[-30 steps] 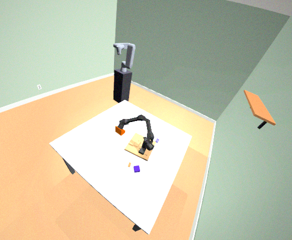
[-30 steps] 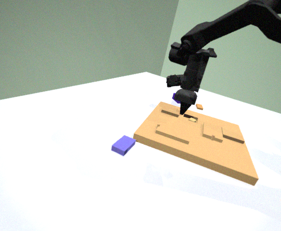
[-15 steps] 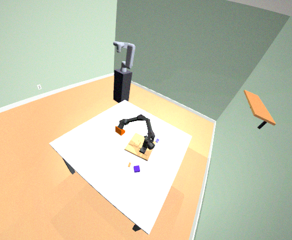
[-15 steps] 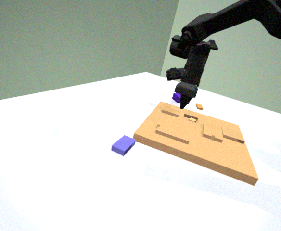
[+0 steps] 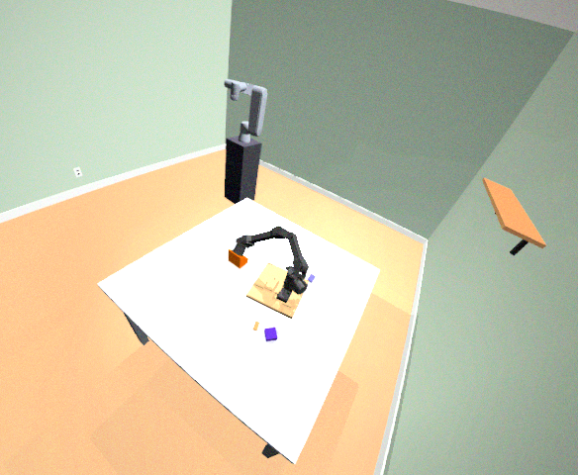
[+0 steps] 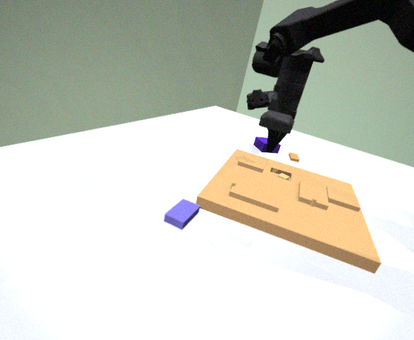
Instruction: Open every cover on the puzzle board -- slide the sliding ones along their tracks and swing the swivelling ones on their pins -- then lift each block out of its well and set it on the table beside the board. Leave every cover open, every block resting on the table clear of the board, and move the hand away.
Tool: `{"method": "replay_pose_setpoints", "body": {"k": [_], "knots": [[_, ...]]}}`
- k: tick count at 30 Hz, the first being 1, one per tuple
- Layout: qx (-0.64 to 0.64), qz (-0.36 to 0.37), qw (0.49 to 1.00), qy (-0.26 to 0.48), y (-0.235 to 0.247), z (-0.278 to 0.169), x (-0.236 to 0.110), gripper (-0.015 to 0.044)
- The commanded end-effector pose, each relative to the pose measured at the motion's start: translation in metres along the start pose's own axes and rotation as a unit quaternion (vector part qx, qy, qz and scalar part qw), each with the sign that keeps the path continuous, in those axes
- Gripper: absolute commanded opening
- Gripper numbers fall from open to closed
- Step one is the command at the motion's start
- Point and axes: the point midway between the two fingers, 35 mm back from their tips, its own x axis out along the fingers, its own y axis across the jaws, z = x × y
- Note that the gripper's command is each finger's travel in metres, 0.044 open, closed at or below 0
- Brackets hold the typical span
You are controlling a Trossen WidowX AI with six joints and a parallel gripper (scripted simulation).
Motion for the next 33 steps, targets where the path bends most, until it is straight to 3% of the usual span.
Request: {"method": "replay_pose_setpoints", "body": {"k": [1, 18, 33], "knots": [[-0.003, -0.003, 1.0, -0.002, -0.001, 0.001, -0.008, 0.0], [0.295, -0.003, 0.956, 0.0, 0.03, -0.06, -0.021, 0.0], [0.58, -0.003, 0.815, 0.0, 0.065, -0.133, -0.022, 0.0]]}}
